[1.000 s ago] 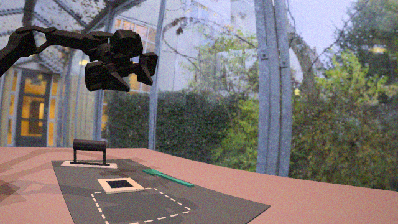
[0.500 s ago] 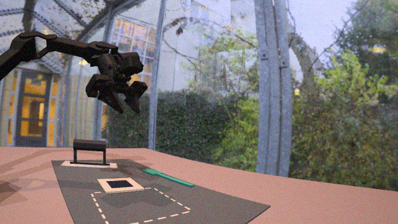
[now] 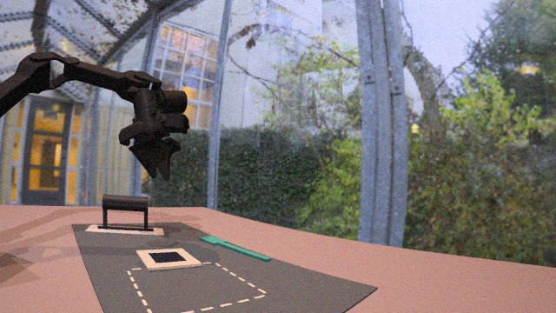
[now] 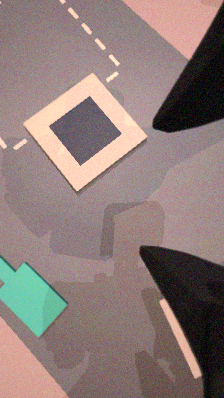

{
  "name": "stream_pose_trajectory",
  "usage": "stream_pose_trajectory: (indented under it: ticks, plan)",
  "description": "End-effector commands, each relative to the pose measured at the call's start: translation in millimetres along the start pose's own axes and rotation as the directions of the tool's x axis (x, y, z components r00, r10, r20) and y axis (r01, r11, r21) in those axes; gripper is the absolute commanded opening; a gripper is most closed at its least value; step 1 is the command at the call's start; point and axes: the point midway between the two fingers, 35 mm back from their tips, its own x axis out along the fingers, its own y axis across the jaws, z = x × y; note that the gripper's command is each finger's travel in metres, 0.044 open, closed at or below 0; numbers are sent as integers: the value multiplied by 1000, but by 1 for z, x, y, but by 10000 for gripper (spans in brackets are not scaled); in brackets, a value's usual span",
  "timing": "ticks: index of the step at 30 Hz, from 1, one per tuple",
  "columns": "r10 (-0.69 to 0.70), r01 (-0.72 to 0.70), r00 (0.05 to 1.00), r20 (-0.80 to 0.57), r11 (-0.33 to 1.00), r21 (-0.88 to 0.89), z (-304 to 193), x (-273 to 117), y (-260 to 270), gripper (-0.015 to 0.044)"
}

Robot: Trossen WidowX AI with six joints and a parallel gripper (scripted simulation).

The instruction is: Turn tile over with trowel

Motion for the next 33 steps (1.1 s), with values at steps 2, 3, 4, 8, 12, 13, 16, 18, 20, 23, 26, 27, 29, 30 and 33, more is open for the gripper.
stream_pose_trajectory:
  ticks: [2, 3, 4, 8, 12, 13, 16, 18, 20, 23, 26, 27, 29, 30, 33]
  plan:
    - [37, -51, 994, -103, 988, -143, -32, -4, 22, 270]
    - [42, -63, 992, -123, 984, -168, -38, -5, 25, 270]
    - [48, -75, 989, -143, 978, -193, -44, -6, 29, 270]
    - [67, -132, 972, -225, 949, -285, -69, -10, 42, 270]
    - [83, -198, 948, -306, 909, -366, -95, -15, 54, 270]
    - [87, -216, 941, -326, 898, -384, -102, -17, 57, 270]
    - [95, -268, 920, -381, 862, -430, -120, -22, 64, 270]
    - [97, -280, 914, -394, 854, -439, -124, -23, 66, 270]
    - [97, -280, 914, -394, 854, -439, -124, -23, 66, 270]
    - [97, -280, 914, -394, 854, -439, -124, -23, 66, 270]
    - [97, -279, 914, -393, 854, -440, -125, -19, 67, 270]
    - [97, -279, 914, -393, 854, -440, -126, -18, 67, 270]
    - [96, -279, 915, -393, 854, -440, -127, -15, 68, 270]
    - [96, -279, 915, -393, 854, -440, -128, -13, 68, 270]
    - [96, -278, 915, -392, 854, -440, -129, -9, 69, 270]
